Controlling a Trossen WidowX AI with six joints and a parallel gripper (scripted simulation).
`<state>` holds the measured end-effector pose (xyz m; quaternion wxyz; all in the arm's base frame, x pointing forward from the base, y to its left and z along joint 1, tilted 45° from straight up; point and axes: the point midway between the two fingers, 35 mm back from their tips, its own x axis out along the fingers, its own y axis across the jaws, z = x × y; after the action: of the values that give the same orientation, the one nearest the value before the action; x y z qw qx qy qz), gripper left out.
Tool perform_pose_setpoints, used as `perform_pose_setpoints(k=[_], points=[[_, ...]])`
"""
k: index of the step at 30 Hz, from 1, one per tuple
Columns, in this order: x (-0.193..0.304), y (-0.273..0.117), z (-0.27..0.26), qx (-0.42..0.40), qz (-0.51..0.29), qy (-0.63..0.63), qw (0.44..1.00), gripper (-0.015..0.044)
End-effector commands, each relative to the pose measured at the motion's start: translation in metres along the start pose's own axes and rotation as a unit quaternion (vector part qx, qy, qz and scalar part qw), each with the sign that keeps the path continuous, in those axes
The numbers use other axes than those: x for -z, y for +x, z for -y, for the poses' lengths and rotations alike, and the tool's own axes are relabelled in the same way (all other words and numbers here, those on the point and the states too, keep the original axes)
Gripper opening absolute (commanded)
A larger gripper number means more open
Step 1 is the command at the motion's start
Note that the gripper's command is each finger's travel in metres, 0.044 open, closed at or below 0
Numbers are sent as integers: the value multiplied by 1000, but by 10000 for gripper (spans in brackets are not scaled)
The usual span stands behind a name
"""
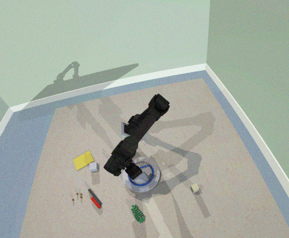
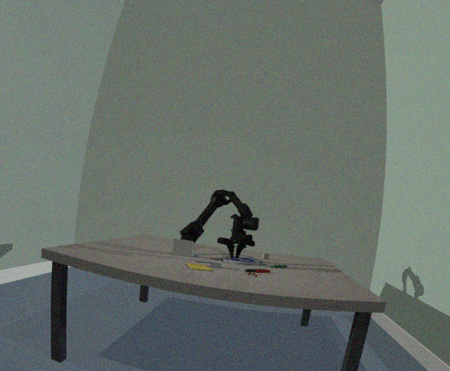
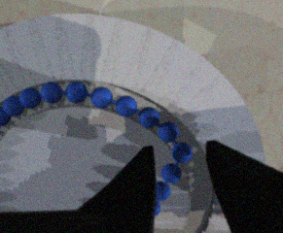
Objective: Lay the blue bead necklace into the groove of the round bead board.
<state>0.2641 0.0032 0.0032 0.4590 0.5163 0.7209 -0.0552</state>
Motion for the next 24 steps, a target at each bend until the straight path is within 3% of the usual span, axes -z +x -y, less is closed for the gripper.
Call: perform_pose_setpoints(k=[1, 5, 10, 24], points=[[3, 6, 1, -1, -6, 4, 1000, 120], [3, 6, 1, -1, -6, 4, 1000, 120], [1, 4, 0, 1, -2, 0, 1000, 0], [1, 4, 0, 1, -2, 0, 1000, 0]])
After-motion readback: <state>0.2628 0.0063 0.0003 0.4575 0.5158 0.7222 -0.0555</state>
